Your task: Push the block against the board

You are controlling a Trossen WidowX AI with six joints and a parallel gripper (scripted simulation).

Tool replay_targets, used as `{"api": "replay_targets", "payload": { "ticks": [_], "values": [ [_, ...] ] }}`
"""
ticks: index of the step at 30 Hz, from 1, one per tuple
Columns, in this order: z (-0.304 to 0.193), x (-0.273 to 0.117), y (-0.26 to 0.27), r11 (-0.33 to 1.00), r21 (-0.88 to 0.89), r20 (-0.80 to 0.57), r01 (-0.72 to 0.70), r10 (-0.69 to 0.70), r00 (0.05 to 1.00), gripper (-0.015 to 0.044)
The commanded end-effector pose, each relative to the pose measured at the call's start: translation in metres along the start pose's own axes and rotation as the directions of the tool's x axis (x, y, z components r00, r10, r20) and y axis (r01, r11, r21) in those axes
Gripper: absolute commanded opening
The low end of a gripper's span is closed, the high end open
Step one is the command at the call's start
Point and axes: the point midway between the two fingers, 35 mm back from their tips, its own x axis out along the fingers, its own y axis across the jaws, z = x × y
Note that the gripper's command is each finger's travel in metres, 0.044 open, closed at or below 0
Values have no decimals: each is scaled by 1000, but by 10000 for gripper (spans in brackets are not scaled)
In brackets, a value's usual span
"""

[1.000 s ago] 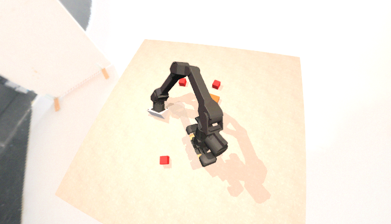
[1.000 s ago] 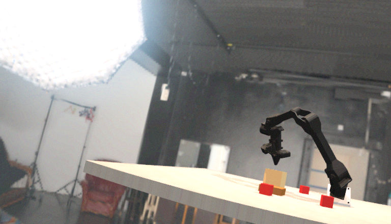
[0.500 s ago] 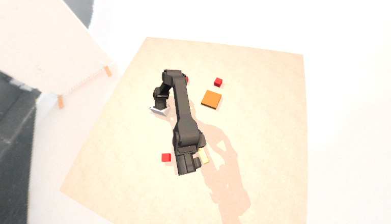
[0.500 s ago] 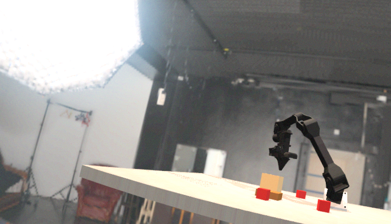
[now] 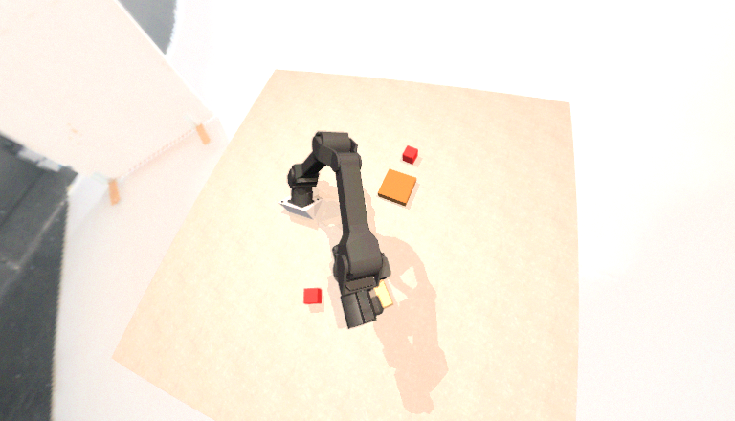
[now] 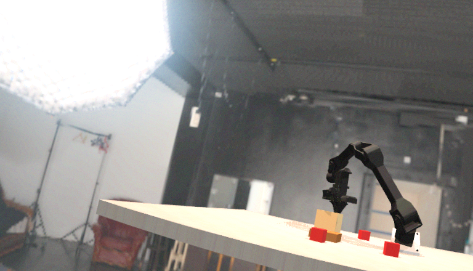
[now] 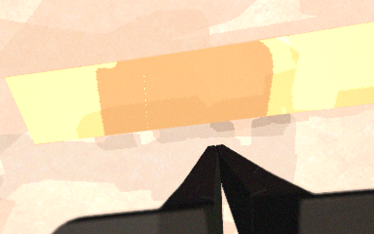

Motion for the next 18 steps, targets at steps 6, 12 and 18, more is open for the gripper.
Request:
{"api": "replay_targets", "payload": {
  "ticks": [6,12,18],
  "values": [
    [11,-1,-1,1000,3,4,6,-6,1000,0],
    [20,-1,-2,1000,3,4,6,-6,1000,0],
    [28,-1,-2,1000,3,4,6,-6,1000,0]
  ]
}}
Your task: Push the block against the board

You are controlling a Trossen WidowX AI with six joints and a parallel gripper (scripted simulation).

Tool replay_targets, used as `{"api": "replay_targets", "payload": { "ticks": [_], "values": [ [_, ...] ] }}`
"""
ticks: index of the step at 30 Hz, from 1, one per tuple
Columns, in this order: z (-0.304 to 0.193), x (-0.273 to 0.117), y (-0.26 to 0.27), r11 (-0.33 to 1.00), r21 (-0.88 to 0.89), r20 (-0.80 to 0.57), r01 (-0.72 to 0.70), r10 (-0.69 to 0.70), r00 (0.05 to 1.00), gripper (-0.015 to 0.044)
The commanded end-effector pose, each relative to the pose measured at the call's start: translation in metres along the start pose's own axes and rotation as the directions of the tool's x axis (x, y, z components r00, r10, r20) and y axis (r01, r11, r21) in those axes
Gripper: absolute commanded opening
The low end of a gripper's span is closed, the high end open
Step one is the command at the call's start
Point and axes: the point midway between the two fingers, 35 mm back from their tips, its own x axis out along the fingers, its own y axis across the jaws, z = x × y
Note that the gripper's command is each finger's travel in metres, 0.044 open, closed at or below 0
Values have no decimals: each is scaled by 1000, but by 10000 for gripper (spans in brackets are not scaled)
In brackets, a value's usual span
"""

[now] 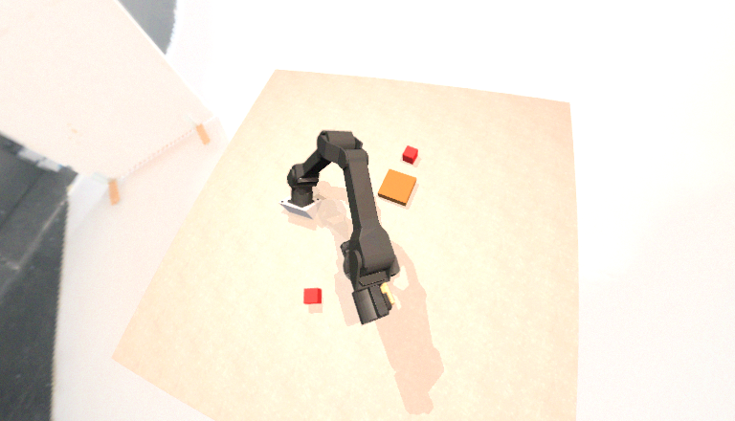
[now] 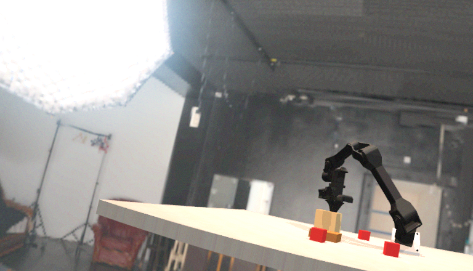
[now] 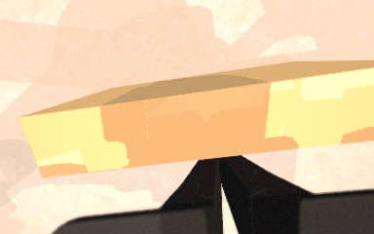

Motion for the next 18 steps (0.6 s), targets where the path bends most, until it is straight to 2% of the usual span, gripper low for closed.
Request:
{"api": "replay_targets", "payload": {
  "ticks": [1,18],
  "values": [
    [8,-2,0,1000,-1,5,5,-5,1000,0],
    [31,-1,0,1000,-2,6,4,-4,1000,0]
  ]
}}
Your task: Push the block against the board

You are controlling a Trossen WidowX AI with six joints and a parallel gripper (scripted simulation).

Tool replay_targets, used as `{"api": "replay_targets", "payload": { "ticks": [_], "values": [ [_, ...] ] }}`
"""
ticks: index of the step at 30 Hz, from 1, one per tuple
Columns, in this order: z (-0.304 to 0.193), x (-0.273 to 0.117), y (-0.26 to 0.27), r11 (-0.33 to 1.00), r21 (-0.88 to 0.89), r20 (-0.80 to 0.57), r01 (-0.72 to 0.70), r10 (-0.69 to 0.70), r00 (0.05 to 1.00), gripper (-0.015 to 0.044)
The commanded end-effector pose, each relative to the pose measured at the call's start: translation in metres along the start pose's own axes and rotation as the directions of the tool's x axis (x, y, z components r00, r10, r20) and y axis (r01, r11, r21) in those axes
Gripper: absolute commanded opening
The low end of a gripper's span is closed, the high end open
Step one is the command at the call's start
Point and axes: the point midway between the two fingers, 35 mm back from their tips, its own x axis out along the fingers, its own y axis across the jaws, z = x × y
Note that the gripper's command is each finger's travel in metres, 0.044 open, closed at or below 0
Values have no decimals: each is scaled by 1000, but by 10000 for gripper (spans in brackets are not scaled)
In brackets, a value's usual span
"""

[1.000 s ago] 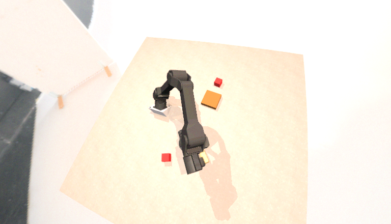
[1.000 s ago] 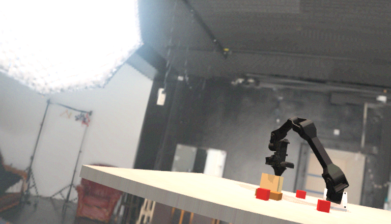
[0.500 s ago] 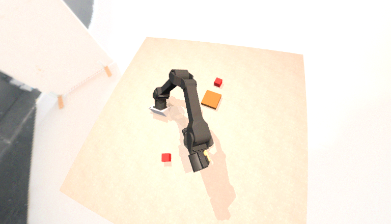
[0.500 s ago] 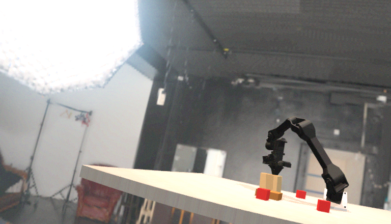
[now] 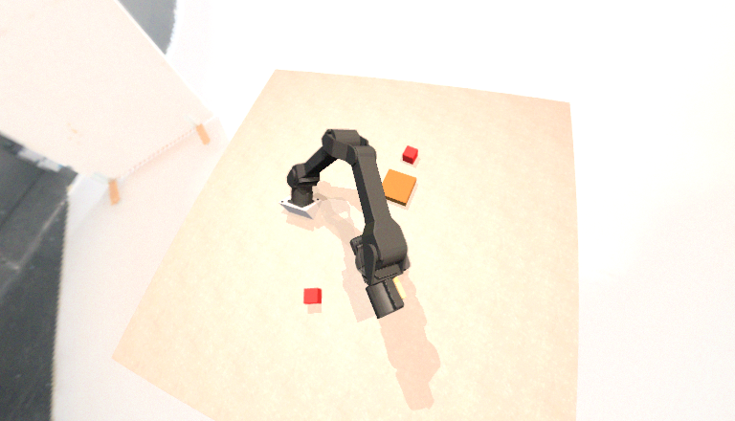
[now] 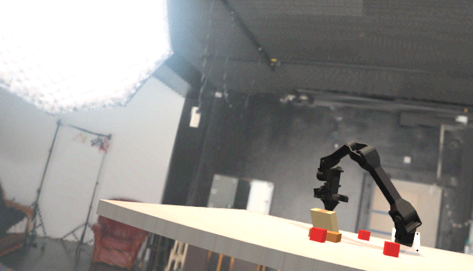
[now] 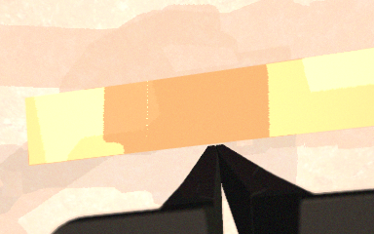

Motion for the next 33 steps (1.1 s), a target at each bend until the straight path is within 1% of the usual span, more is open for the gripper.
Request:
{"api": "replay_targets", "payload": {
  "ticks": [1,8,33],
  "values": [
    [6,-2,0,1000,2,5,6,-6,1000,0],
    [8,-2,0,1000,2,5,6,-6,1000,0],
    [-33,-2,0,1000,3,3,6,-6,1000,0]
  ]
}}
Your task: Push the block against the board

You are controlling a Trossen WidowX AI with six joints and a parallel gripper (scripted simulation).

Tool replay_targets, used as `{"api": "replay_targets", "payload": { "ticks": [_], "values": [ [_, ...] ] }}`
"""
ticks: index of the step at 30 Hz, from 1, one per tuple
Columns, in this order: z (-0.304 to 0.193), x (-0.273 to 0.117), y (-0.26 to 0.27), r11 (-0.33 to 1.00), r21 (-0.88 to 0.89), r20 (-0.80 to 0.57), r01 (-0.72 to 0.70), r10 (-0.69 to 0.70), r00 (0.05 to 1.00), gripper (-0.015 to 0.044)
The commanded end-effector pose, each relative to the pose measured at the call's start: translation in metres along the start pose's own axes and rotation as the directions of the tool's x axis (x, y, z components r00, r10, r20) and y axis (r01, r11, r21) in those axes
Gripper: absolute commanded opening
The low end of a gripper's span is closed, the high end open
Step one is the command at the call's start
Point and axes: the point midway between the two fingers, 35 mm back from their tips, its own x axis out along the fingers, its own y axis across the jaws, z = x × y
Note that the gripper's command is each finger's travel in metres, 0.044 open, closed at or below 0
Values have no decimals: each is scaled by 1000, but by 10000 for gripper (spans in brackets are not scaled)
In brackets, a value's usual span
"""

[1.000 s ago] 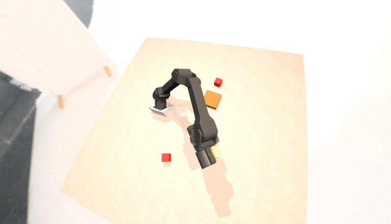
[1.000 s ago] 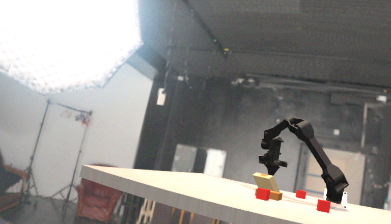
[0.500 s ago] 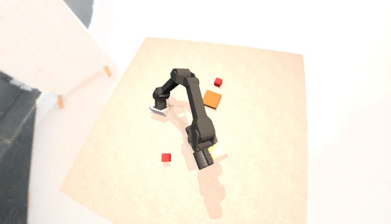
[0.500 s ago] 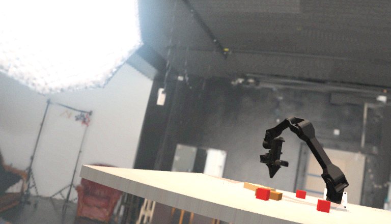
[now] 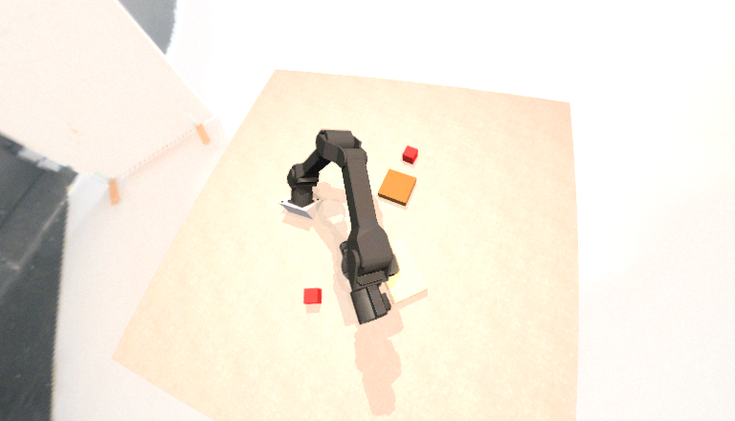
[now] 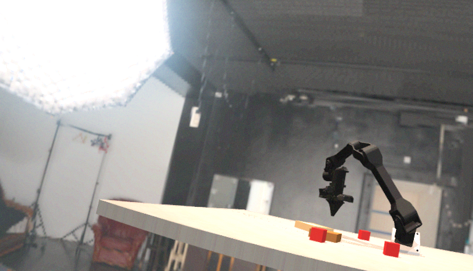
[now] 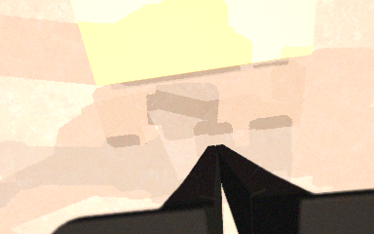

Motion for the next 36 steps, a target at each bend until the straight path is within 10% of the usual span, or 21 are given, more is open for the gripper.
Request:
{"api": "replay_targets", "payload": {
  "ticks": [1,36],
  "values": [
    [-7,2,0,1000,-2,-3,-5,5,1000,0],
    [-8,-48,0,1000,-1,-4,-5,5,1000,0]
  ]
}}
